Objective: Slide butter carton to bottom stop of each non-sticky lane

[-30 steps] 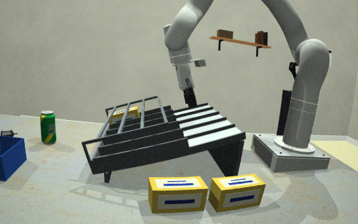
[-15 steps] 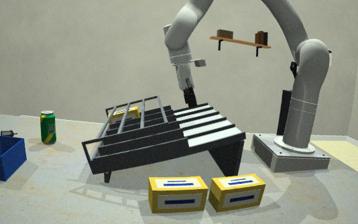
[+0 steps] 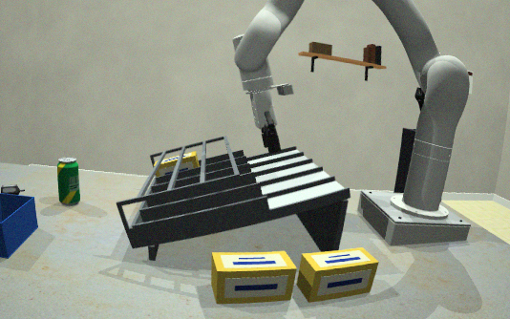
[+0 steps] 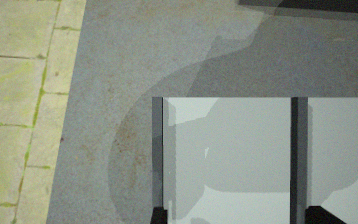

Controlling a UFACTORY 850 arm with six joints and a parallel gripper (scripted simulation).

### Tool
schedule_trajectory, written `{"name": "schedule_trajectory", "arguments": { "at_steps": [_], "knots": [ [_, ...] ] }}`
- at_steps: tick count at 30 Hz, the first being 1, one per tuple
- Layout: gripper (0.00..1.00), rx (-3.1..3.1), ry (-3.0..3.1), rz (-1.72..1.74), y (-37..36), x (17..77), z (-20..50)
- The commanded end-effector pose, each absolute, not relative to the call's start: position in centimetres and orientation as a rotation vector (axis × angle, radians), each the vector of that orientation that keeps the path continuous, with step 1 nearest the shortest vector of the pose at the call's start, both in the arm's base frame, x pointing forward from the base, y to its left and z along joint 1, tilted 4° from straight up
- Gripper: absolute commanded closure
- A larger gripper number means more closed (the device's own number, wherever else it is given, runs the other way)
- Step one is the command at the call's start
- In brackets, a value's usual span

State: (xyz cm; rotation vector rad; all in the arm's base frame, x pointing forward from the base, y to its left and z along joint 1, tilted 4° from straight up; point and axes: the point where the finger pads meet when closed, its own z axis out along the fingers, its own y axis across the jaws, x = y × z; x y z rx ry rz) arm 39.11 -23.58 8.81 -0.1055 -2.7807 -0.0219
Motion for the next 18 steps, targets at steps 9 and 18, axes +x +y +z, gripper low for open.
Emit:
{"name": "schedule_trajectory", "arguments": {
  "at_steps": [9, 18],
  "knots": [
    [0.14, -0.106, -2.782, -0.021, -23.61, 39.19, 8.87],
    [0.13, -0.106, -2.782, -0.021, -23.61, 39.19, 8.87]
  ]
}}
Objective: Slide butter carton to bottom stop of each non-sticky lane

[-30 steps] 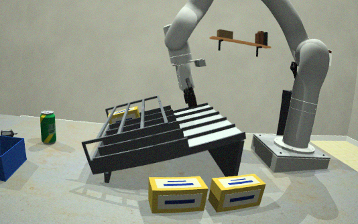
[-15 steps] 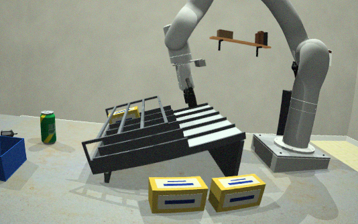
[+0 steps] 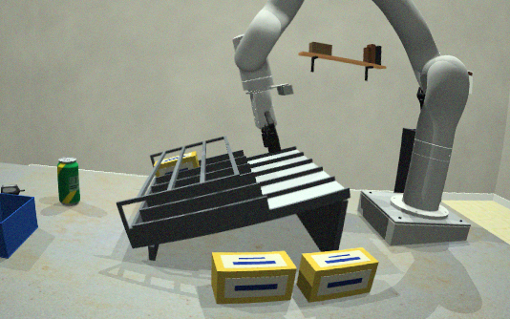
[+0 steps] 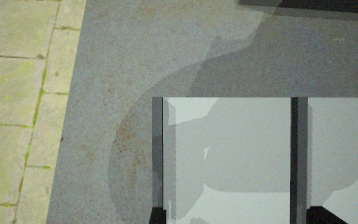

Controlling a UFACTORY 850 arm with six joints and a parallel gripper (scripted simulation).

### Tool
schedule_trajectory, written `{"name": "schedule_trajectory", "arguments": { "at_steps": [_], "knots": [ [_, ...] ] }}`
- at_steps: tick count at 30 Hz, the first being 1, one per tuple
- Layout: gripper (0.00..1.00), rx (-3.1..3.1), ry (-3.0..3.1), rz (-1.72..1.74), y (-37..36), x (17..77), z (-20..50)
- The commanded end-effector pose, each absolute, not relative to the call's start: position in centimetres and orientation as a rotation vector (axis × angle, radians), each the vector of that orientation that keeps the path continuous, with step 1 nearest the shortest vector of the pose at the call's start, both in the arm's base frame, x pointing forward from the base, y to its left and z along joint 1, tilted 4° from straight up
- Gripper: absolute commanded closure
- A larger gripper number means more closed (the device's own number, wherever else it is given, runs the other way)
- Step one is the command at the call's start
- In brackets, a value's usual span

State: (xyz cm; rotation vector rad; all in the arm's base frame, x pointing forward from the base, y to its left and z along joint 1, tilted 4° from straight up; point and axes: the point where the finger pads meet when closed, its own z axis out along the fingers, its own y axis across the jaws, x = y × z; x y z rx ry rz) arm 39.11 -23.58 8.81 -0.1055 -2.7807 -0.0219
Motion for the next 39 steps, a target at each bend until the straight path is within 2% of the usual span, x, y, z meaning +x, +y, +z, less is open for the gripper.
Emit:
{"name": "schedule_trajectory", "arguments": {
  "at_steps": [1, 39],
  "knots": [
    [0.13, -0.106, -2.782, -0.021, -23.61, 39.19, 8.87],
    [0.10, -0.106, -2.782, -0.021, -23.61, 39.19, 8.87]
  ]
}}
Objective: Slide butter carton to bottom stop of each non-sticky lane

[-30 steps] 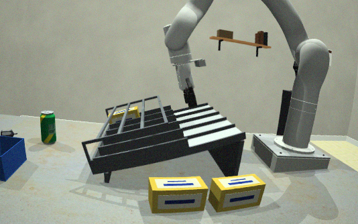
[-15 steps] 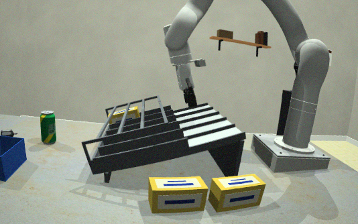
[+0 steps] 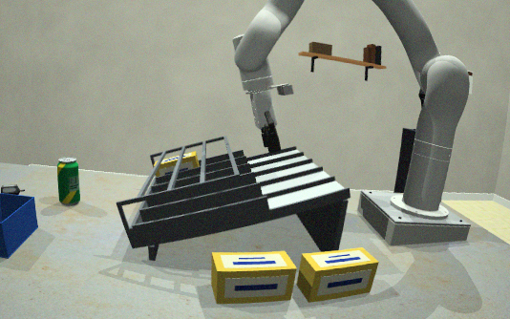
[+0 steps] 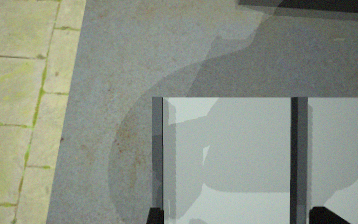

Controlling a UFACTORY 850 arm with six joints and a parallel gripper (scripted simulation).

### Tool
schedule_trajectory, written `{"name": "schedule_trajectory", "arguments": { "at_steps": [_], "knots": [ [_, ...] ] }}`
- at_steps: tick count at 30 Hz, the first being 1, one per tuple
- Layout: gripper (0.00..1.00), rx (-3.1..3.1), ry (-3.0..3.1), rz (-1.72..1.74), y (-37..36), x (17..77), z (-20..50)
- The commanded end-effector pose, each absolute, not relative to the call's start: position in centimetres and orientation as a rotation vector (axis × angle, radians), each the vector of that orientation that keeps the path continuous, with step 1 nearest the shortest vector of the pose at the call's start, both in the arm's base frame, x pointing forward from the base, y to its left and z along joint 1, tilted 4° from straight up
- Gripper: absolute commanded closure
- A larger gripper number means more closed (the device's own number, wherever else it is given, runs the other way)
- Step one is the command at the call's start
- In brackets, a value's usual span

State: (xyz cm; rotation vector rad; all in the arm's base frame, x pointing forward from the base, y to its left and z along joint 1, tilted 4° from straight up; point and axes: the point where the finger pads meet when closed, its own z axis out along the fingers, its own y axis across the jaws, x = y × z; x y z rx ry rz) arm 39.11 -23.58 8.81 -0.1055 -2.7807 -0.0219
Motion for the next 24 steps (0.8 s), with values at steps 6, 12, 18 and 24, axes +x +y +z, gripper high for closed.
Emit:
{"name": "schedule_trajectory", "arguments": {
  "at_steps": [6, 12, 18, 24],
  "knots": [
    [0.10, -0.106, -2.782, -0.021, -23.61, 39.19, 8.87],
    [0.08, -0.106, -2.782, -0.021, -23.61, 39.19, 8.87],
    [0.08, -0.106, -2.782, -0.021, -23.61, 39.19, 8.87],
    [0.08, -0.106, -2.782, -0.021, -23.61, 39.19, 8.87]
  ]
}}
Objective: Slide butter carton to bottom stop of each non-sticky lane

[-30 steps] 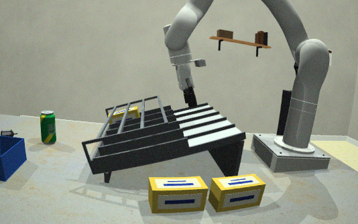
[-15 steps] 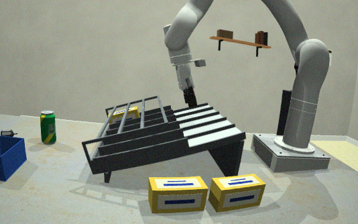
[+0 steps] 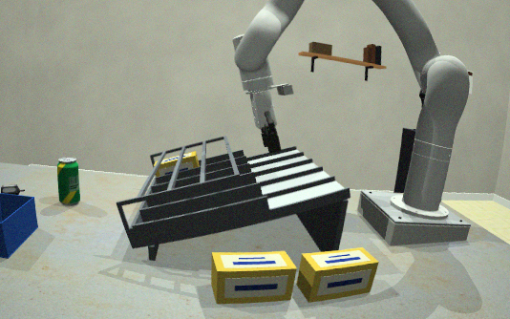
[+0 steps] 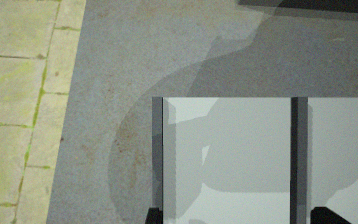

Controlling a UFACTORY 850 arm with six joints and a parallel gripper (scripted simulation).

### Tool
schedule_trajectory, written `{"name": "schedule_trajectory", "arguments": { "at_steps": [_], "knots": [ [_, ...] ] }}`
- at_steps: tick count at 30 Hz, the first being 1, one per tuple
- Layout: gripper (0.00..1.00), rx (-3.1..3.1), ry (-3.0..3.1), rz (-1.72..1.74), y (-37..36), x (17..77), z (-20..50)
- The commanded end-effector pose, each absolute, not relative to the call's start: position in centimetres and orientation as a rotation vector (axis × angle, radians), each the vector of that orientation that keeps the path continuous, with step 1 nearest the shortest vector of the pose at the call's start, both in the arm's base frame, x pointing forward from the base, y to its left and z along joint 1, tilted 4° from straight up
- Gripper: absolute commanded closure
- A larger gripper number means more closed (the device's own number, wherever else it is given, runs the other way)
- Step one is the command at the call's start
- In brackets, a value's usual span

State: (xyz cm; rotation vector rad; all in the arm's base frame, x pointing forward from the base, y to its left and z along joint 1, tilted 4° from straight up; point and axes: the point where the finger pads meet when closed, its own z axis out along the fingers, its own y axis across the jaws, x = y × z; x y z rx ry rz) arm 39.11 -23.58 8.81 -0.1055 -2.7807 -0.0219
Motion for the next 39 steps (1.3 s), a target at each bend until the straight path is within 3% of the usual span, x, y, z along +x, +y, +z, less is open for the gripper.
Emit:
{"name": "schedule_trajectory", "arguments": {
  "at_steps": [1, 2, 3, 39],
  "knots": [
    [0.08, -0.106, -2.782, -0.021, -23.61, 39.19, 8.87],
    [0.08, -0.106, -2.782, -0.021, -23.61, 39.19, 8.87],
    [0.00, -0.106, -2.782, -0.021, -23.61, 39.19, 8.87],
    [0.00, -0.106, -2.782, -0.021, -23.61, 39.19, 8.87]
  ]
}}
